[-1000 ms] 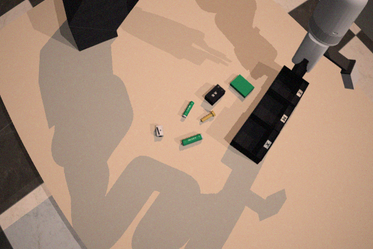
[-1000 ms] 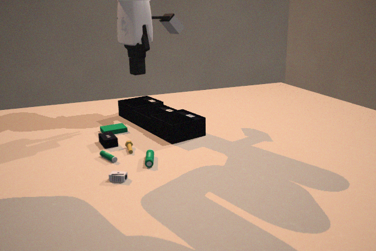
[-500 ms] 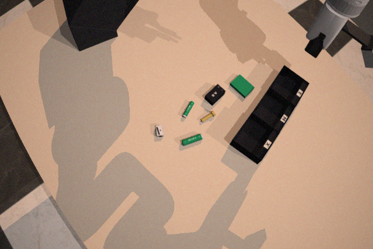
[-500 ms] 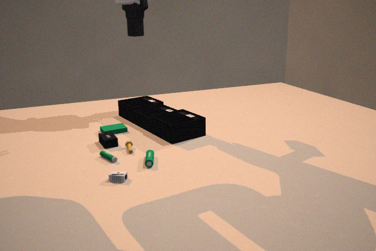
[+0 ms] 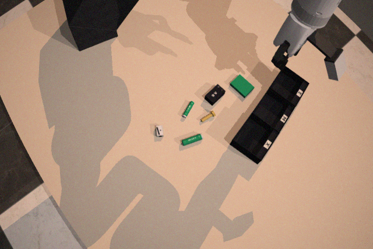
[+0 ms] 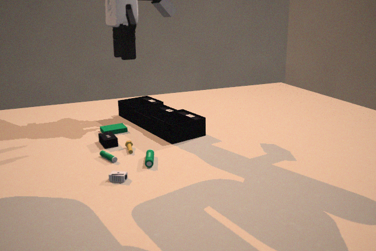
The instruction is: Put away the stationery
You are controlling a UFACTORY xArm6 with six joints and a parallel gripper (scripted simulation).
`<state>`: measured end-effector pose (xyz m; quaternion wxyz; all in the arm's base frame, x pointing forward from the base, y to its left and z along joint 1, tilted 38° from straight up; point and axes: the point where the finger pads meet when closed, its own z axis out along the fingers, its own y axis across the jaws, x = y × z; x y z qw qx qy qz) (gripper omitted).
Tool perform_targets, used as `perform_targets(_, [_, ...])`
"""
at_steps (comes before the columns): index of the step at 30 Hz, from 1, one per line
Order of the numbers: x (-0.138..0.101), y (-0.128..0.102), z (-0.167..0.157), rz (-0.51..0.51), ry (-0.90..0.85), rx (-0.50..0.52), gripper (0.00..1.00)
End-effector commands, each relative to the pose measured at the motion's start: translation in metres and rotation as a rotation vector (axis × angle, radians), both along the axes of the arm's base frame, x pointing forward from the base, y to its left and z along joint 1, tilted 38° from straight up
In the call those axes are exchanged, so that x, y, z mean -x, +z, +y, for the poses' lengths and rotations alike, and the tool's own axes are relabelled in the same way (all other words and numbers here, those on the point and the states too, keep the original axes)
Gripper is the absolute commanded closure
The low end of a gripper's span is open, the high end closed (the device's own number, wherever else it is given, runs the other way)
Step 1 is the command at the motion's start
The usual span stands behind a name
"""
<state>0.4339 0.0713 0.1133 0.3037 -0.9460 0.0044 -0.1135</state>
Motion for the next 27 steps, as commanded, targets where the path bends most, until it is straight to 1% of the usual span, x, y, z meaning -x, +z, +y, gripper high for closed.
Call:
perform_targets(1, [0.002,-0.019,0.002,-0.014,-0.004,-0.005,0.44])
perform_targets(11, [0.027,-0.099,0.009,-0.013,-0.004,-0.005,0.44])
perform_targets(15, [0.029,-0.103,0.007,-0.013,-0.004,-0.005,0.44])
perform_targets(27, [0.028,-0.101,0.009,-0.013,-0.004,-0.005,0.44])
